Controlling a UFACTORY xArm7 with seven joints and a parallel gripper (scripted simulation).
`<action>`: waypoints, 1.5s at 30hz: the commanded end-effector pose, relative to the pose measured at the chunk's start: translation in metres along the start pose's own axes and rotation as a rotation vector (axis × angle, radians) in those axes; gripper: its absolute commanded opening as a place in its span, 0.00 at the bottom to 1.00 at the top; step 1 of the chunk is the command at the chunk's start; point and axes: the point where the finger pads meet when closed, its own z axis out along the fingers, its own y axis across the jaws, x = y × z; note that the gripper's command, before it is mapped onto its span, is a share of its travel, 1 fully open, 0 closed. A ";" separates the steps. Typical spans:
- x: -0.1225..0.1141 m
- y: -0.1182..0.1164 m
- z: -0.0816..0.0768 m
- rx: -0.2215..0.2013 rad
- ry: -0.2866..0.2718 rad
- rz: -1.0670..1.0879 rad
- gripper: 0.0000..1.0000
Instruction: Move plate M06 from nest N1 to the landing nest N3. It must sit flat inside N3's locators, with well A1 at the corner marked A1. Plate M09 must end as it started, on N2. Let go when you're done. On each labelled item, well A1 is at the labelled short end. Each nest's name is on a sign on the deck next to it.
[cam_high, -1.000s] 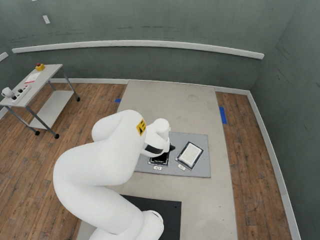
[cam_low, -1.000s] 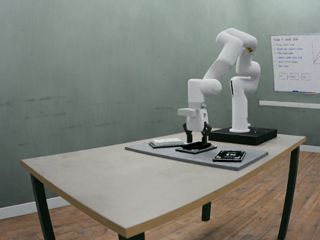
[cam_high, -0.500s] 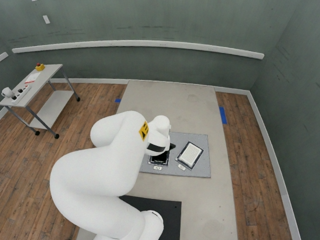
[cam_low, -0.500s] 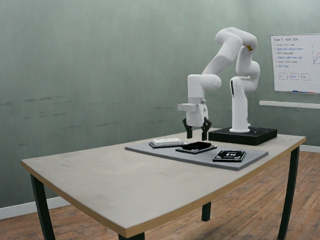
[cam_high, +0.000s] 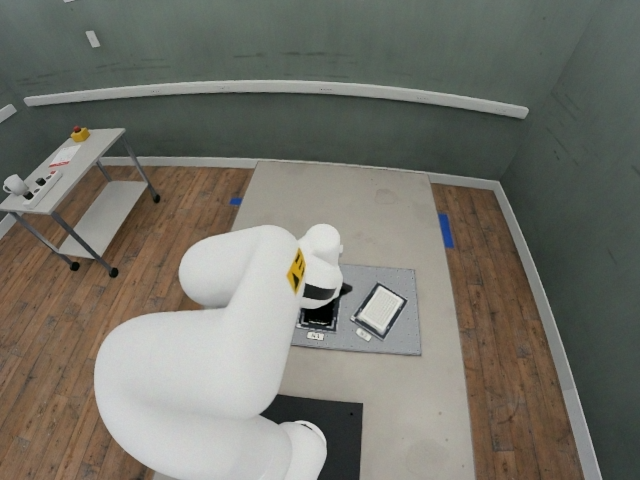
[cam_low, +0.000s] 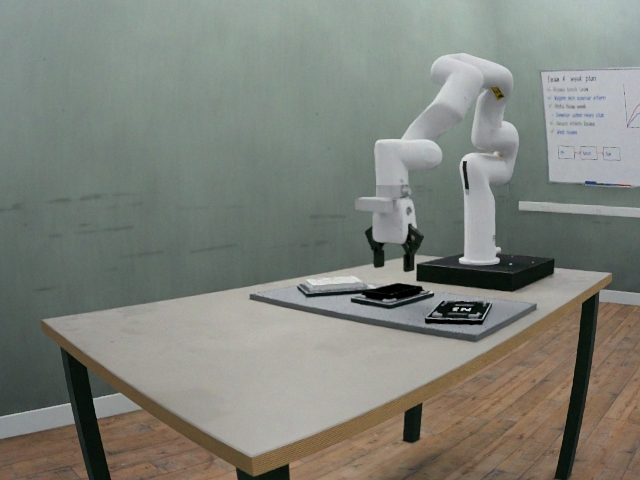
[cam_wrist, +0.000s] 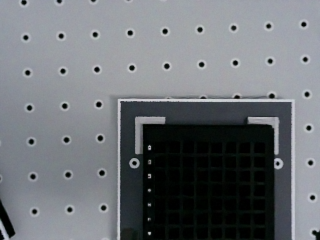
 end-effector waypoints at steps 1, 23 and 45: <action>0.001 0.000 -0.009 -0.001 0.004 0.000 1.00; 0.001 0.000 -0.042 -0.002 0.004 0.000 1.00; 0.001 0.000 -0.052 -0.002 0.004 0.000 1.00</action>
